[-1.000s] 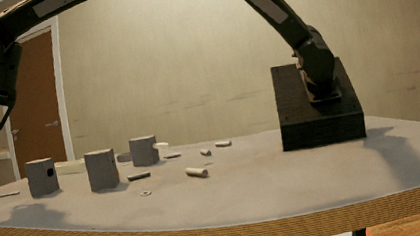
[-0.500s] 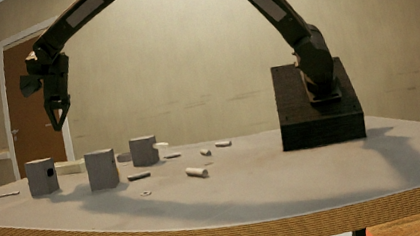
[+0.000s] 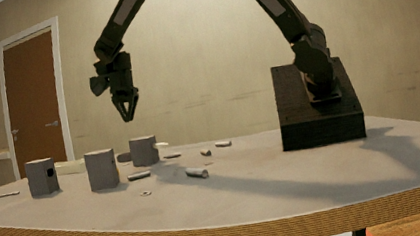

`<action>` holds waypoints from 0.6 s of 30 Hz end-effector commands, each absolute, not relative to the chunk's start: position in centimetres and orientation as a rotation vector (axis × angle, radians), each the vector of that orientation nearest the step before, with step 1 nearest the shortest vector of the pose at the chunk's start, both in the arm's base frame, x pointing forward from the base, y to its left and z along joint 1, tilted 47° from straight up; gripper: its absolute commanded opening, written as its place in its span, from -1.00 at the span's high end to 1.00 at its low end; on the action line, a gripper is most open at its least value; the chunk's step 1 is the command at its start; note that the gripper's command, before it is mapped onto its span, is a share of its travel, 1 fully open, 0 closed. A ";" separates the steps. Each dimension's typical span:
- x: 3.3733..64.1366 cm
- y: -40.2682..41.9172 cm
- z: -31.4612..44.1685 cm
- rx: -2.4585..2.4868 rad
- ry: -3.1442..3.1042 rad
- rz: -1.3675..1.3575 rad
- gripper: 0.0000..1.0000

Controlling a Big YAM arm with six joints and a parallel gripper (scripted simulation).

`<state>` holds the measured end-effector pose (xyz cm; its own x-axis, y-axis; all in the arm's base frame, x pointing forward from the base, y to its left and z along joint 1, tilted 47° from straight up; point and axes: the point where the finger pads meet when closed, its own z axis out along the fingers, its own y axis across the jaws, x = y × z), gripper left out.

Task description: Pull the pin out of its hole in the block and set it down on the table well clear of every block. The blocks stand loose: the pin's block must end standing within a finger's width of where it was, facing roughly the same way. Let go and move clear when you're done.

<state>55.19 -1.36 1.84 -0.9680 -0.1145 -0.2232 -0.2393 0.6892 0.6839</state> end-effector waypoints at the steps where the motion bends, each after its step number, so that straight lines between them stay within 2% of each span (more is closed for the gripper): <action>1: 52.4 -3.3 1.7 -0.240 2.752 1.155 0.21; 10: 48.1 -4.1 -0.3 -0.142 2.803 1.218 0.21; 18: 47.3 -4.2 -0.6 -0.123 2.812 1.230 0.21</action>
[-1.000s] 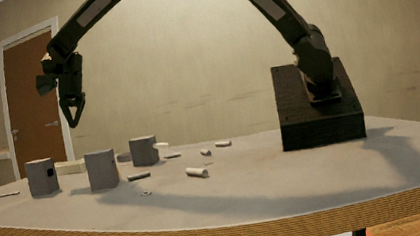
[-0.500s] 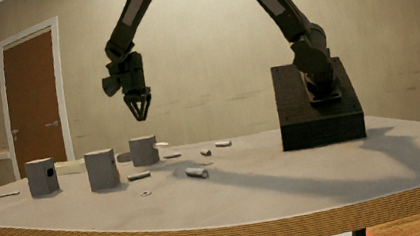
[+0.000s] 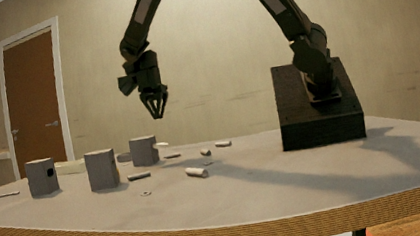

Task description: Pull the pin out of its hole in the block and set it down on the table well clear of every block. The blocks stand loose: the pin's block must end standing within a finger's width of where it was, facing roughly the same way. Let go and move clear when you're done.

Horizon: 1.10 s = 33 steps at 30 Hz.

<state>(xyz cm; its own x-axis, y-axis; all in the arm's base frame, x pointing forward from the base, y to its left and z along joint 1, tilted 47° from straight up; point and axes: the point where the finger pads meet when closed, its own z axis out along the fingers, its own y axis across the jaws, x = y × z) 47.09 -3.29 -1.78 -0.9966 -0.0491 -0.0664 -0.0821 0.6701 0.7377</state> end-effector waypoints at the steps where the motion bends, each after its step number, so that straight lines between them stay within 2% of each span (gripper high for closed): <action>1: 47.3 -4.2 -0.6 -0.123 2.812 1.230 0.21; 33: 47.0 -4.6 0.0 -0.132 2.806 1.224 0.21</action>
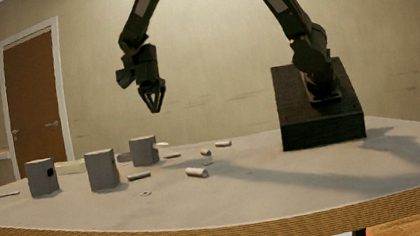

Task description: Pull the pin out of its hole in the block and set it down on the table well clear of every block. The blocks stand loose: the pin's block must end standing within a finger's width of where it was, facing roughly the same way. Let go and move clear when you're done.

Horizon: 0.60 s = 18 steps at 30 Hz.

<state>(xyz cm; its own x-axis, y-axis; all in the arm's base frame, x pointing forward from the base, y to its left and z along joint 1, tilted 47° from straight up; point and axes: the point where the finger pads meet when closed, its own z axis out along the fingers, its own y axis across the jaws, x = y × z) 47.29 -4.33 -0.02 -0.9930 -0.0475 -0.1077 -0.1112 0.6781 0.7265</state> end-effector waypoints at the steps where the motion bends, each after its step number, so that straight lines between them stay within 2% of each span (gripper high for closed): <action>1: 46.9 -4.5 -0.2 -0.131 2.809 1.228 0.21; 18: 46.7 -3.7 -1.6 -0.120 2.832 1.255 0.21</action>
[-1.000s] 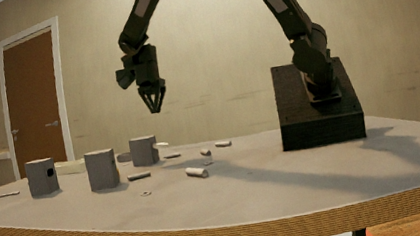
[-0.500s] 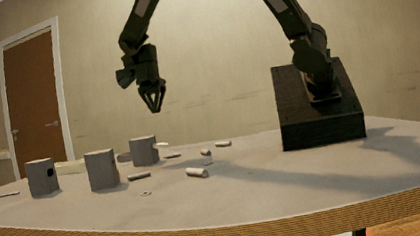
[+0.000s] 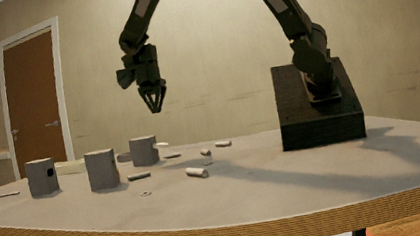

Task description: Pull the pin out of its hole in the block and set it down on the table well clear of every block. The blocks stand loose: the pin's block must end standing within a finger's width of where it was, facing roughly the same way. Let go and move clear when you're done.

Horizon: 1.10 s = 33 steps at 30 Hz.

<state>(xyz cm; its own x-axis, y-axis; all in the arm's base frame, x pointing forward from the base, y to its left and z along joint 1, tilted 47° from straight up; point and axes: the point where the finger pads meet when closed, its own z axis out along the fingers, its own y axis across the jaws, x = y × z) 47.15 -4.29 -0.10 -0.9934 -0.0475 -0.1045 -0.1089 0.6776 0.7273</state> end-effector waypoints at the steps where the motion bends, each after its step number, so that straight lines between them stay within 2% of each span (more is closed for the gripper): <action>1: 46.7 -3.6 -1.8 -0.119 2.835 1.258 0.21; 33: 47.1 -1.7 -2.5 -0.130 2.845 1.261 0.21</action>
<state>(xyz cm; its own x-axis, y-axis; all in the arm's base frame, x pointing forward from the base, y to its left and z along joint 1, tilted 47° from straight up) 47.14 -3.26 -1.38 -0.9951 -0.0553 -0.0822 -0.0980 0.6730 0.7331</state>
